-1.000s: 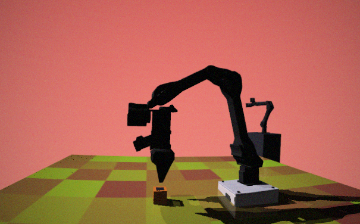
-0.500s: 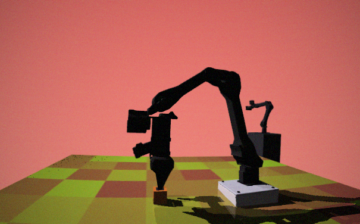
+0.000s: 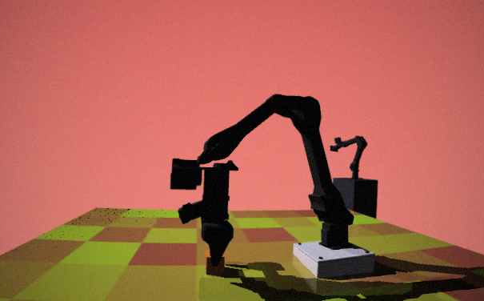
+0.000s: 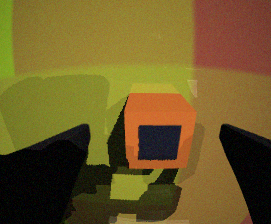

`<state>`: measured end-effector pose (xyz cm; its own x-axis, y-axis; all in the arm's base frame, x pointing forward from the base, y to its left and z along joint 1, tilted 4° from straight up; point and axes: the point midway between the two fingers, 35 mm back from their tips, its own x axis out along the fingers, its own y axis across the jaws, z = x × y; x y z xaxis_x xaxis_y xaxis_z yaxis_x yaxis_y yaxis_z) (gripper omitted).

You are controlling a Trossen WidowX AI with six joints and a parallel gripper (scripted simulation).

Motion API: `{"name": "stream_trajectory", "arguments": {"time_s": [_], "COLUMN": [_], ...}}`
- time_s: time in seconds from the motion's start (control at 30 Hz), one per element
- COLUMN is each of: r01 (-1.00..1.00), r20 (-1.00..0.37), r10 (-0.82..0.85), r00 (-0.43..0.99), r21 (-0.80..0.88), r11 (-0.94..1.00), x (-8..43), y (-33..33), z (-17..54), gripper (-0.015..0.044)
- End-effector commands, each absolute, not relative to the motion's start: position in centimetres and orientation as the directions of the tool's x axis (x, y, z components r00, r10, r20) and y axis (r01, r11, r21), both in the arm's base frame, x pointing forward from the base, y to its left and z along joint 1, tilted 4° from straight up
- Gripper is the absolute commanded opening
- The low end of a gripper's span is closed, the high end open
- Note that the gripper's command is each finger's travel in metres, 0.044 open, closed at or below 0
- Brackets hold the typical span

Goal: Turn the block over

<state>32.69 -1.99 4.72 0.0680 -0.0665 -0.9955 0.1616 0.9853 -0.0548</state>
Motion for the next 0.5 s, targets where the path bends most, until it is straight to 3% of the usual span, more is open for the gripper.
{"name": "stream_trajectory", "arguments": {"time_s": [0.0,0.37,0.47], "r01": [0.161,0.161,0.161], "r20": [-0.996,-0.996,-0.996], "r10": [-0.071,-0.071,-0.071], "r00": [0.058,0.058,0.058], "r21": [-0.061,-0.061,-0.061], "r11": [0.985,0.985,0.985], "x": [32.47,32.47,32.47], "y": [-2.09,-2.09,-2.09], "z": [3.92,3.92,3.92], "gripper": [0.044,0.0151,0.0131]}}
